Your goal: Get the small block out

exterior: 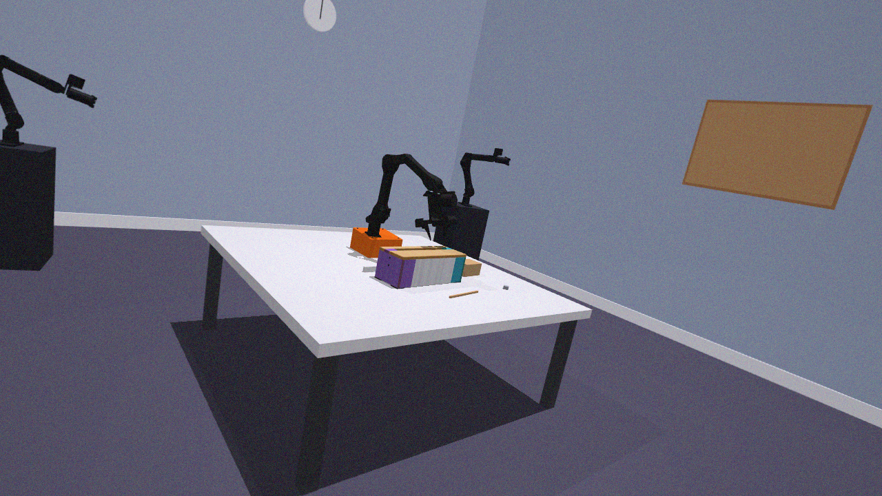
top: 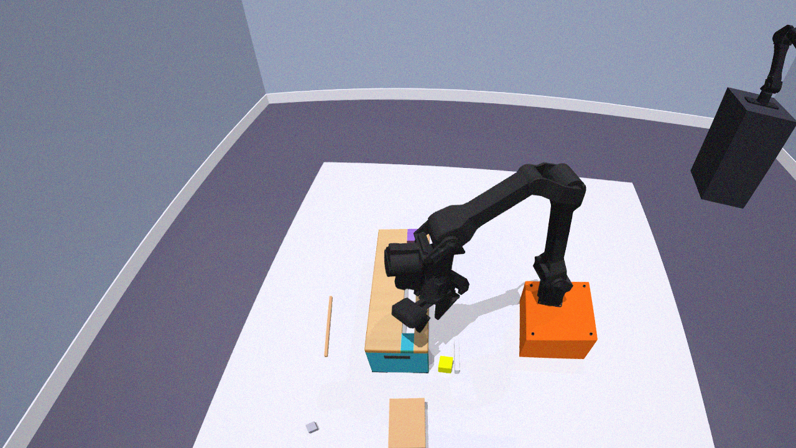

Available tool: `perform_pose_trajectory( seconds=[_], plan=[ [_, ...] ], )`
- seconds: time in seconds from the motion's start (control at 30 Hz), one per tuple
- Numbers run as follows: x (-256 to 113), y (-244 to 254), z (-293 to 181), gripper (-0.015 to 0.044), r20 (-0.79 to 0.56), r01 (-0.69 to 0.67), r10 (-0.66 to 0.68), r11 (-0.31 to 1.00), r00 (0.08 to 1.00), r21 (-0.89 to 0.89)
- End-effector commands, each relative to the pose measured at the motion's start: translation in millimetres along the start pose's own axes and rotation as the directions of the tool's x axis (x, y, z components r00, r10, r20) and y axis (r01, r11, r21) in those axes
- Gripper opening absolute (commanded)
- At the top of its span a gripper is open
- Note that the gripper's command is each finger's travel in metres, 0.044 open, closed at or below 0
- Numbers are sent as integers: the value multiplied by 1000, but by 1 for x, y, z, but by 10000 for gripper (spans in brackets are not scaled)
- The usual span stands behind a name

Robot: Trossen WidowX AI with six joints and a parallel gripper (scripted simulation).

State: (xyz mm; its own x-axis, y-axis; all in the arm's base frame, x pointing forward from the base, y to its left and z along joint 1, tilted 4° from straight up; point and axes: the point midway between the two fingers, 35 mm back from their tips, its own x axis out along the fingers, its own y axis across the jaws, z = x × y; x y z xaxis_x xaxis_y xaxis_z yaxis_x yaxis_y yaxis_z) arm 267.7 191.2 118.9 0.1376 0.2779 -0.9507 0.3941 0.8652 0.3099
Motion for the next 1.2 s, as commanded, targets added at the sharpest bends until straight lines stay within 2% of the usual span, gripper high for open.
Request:
perform_pose_trajectory(
  seconds=[0.0, 0.1, 0.2, 0.3, 0.43, 0.63, 0.83, 1.0, 1.17],
  plan=[
    [2, 0, -9, 285, 58, 48, -20, 841, 998, -539],
    [4, 0, -14, 285, 88, 85, -26, 618, 996, -782],
    [4, 1, -19, 285, 118, 122, -30, 327, 993, -937],
    [5, 2, -24, 285, 149, 149, -32, 20, 988, -989],
    [6, 3, -29, 285, 176, 163, -31, -251, 984, -954],
    [6, 4, -35, 285, 217, 154, -28, -614, 976, -774],
    [6, 4, -41, 285, 256, 106, -21, -876, 966, -470],
    [5, 5, -46, 285, 285, 36, -13, -986, 959, -164],
    [5, 6, -51, 285, 315, -54, -2, -986, 949, 157]
  ],
)
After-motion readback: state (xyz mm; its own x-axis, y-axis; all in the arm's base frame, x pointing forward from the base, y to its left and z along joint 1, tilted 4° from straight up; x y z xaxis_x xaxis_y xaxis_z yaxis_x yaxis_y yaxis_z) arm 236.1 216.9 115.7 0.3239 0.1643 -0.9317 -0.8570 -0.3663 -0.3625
